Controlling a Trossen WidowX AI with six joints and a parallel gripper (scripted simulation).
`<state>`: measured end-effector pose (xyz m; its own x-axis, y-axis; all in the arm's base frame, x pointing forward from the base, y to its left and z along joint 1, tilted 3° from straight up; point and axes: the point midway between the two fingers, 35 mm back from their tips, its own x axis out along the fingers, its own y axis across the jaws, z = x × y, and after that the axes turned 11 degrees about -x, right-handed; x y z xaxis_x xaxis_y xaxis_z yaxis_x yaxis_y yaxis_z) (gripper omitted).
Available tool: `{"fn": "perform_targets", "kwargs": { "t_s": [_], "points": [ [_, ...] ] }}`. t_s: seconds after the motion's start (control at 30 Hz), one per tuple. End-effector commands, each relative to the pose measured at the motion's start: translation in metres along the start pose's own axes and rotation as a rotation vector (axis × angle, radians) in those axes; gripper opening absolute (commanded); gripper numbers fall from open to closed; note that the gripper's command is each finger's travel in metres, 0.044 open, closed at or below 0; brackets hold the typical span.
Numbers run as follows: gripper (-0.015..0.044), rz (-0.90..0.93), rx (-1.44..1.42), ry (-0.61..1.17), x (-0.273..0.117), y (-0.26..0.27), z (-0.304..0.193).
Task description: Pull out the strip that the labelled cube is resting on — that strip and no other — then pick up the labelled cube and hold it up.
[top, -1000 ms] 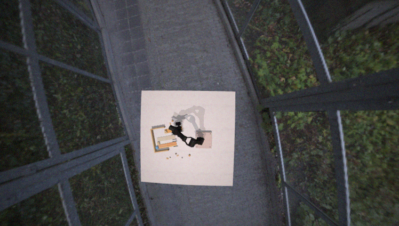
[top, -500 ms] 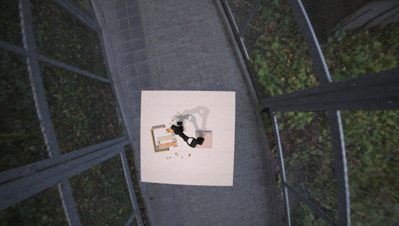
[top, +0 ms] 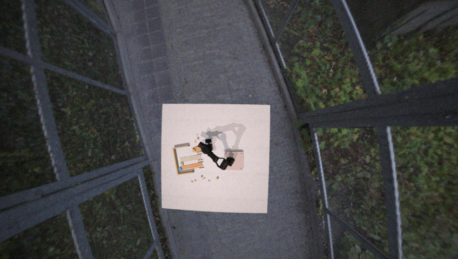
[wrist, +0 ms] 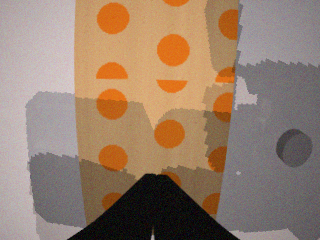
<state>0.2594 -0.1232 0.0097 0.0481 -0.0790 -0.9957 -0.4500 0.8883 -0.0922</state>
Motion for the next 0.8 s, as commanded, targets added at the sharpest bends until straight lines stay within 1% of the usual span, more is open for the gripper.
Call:
{"fn": "perform_targets", "kwargs": {
  "t_s": [0.0, 0.2, 0.27, 0.37, 0.53, 0.7, 0.77],
  "points": [
    [0.0000, 0.018, -0.001, 0.019, 0.005, 0.006, -0.011],
    [0.0000, 0.018, -0.001, 0.019, 0.005, 0.006, -0.011],
    [0.0000, 0.005, 0.001, 0.006, -0.009, 0.000, -0.004],
    [0.0000, 0.016, -0.001, 0.017, -0.040, -0.001, -0.003],
    [0.0000, 0.017, -0.001, 0.017, -0.042, -0.001, -0.003],
    [0.0131, 0.019, -0.230, 0.013, -0.041, -0.002, 0.020],
    [0.0184, 0.019, -0.242, 0.013, -0.041, -0.002, 0.024]
  ]
}}
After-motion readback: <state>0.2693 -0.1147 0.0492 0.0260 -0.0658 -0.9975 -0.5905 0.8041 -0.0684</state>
